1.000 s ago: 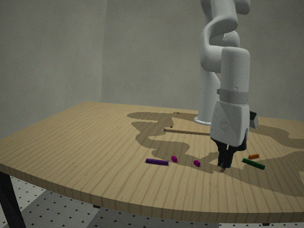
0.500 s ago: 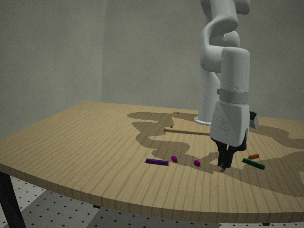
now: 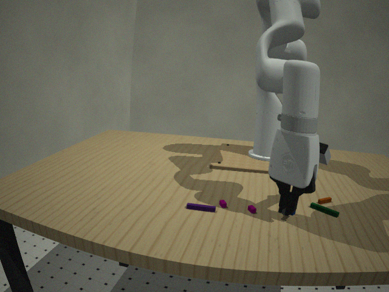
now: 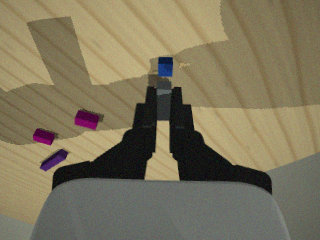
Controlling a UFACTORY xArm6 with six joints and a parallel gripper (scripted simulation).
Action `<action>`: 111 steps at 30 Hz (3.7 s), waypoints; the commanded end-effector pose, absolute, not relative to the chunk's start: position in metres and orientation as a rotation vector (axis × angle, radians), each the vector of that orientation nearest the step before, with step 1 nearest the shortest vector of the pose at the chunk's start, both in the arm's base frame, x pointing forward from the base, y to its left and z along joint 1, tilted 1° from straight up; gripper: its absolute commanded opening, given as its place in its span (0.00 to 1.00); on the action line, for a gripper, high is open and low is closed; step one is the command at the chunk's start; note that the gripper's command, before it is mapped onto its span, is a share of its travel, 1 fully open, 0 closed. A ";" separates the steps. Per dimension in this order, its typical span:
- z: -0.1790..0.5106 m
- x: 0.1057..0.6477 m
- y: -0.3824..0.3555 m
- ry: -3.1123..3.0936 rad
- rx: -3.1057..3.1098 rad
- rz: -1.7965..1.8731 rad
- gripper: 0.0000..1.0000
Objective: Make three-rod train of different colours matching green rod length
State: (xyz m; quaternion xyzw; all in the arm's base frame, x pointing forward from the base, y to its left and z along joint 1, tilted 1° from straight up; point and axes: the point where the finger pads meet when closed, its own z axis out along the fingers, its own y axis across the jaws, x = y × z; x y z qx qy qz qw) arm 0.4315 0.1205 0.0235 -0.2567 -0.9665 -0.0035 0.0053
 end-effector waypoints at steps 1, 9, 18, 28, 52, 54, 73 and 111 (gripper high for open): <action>0.025 0.433 0.121 -3.030 -0.805 -0.014 0.04; 0.025 0.433 0.121 -3.030 -0.804 -0.014 0.04; 0.025 0.433 0.121 -3.030 -0.804 -0.014 0.04; 0.025 0.433 0.121 -3.030 -0.804 -0.014 0.04; 0.015 0.433 0.122 -3.030 -0.804 -0.014 0.04; 0.014 0.433 0.122 -3.030 -0.804 -0.014 0.04; 0.013 0.433 0.122 -3.030 -0.804 -0.014 0.04; 0.013 0.433 0.122 -3.030 -0.804 -0.014 0.24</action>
